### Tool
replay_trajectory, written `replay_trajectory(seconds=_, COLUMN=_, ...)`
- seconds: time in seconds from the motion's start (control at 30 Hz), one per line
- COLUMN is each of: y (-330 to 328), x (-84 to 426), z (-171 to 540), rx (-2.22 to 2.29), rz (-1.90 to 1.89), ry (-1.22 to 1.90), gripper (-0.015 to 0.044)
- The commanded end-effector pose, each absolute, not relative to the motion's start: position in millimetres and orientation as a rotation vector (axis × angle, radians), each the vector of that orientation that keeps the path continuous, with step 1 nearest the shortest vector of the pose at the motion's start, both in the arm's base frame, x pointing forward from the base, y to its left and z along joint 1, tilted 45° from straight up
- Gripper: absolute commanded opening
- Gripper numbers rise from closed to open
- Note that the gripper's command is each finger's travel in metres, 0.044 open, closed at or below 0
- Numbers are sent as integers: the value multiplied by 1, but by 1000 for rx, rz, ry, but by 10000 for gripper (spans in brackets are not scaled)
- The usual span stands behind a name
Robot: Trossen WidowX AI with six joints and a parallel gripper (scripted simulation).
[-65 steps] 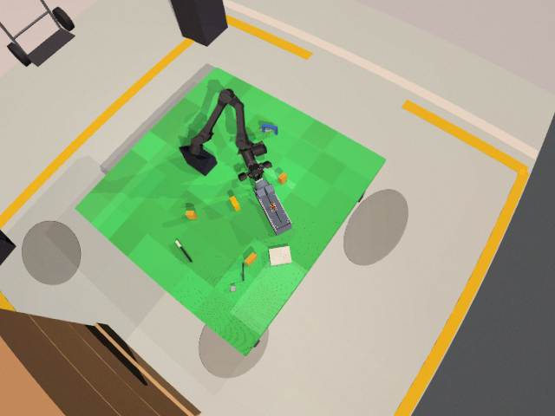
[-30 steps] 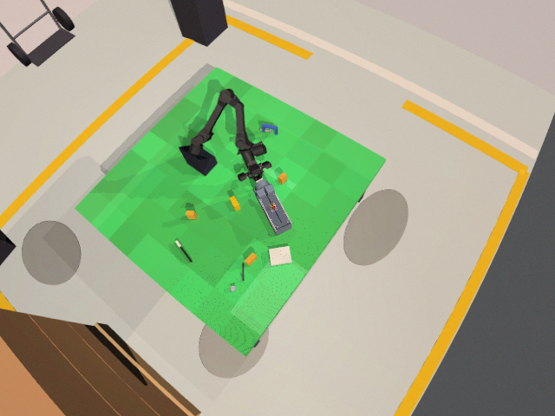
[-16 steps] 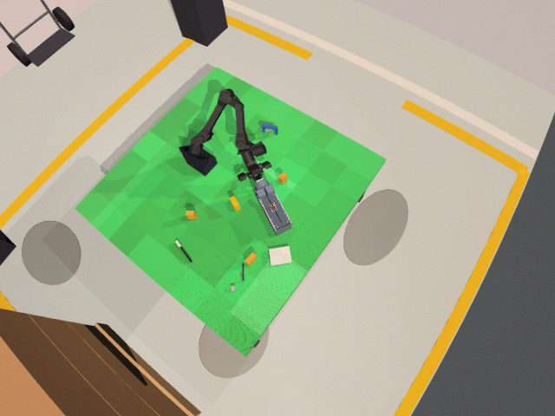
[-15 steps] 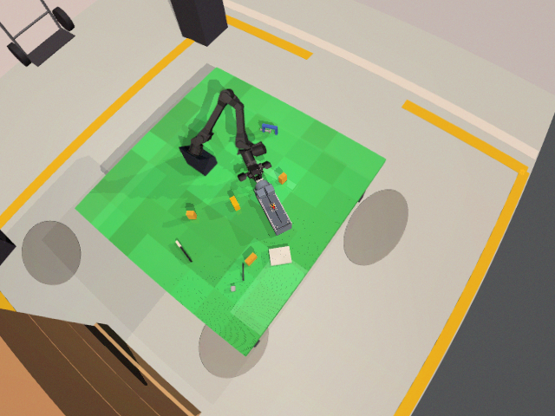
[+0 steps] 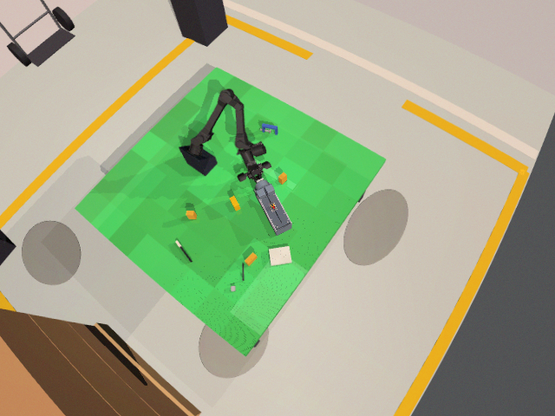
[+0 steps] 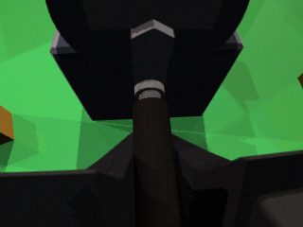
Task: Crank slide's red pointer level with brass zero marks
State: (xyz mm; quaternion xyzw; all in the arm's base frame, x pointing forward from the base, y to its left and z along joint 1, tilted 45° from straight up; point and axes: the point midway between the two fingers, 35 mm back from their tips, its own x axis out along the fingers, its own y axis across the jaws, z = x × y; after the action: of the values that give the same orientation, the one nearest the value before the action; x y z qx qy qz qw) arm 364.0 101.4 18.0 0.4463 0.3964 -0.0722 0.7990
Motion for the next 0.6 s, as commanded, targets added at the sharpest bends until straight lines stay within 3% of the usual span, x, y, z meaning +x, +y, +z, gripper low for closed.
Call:
replay_trajectory(seconds=0.0, y=96, x=359, z=12, rx=951, rz=-179, ry=861, gripper=0)
replay_trajectory(seconds=0.57, y=94, x=358, z=11, rx=951, rz=-179, ry=861, gripper=0)
